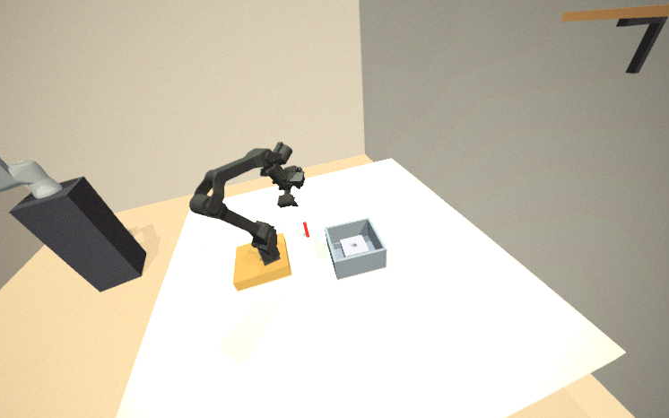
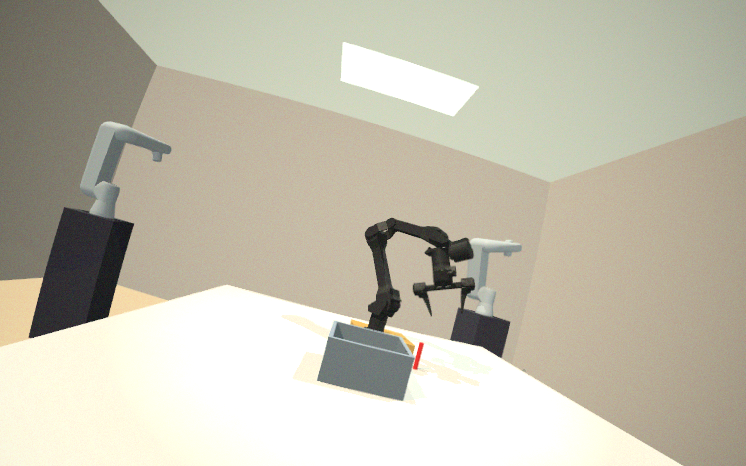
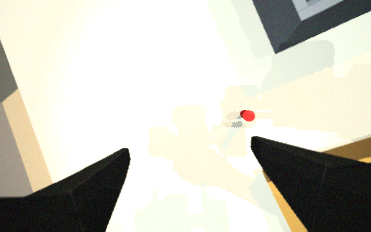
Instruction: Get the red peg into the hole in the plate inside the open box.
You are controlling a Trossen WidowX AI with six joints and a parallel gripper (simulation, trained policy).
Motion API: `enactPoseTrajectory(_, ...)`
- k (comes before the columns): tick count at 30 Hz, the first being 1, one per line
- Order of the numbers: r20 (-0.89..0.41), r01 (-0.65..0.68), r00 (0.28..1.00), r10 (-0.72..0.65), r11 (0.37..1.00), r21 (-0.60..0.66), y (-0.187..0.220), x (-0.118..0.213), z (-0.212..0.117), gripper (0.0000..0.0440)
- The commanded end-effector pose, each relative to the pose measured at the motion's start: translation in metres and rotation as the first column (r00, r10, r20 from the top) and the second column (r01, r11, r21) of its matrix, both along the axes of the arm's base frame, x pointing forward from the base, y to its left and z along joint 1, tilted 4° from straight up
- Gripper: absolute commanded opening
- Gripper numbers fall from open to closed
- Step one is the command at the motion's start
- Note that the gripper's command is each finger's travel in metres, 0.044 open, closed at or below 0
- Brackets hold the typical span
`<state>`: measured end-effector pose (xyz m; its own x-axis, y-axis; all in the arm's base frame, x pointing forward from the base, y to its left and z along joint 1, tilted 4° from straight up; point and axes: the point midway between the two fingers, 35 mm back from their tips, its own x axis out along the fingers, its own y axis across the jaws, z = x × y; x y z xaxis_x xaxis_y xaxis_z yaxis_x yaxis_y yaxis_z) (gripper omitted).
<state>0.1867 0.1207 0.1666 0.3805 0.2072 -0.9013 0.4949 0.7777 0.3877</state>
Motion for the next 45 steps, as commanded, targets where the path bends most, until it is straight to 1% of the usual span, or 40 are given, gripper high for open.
enactPoseTrajectory(1, -0.107, 0.033, 0.993, -0.041, 0.996, -0.079, -0.013, -0.008, -0.016, 0.0440)
enactPoseTrajectory(9, -0.280, 0.063, 0.952, -0.121, 0.976, -0.210, -0.028, -0.019, -0.042, 0.0440)
enactPoseTrajectory(18, -0.380, 0.063, 0.907, -0.182, 0.950, -0.305, -0.033, -0.022, -0.070, 0.0440)
enactPoseTrajectory(27, -0.407, 0.056, 0.889, -0.211, 0.931, -0.362, -0.033, -0.020, -0.105, 0.0440)
enactPoseTrajectory(39, -0.369, 0.050, 0.905, -0.211, 0.915, -0.401, -0.035, -0.014, -0.152, 0.0437)
enactPoseTrajectory(41, -0.367, 0.045, 0.906, -0.208, 0.913, -0.406, -0.036, -0.013, -0.157, 0.0415)
enactPoseTrajectory(45, -0.375, 0.041, 0.903, -0.212, 0.909, -0.415, -0.037, -0.014, -0.167, 0.0312)
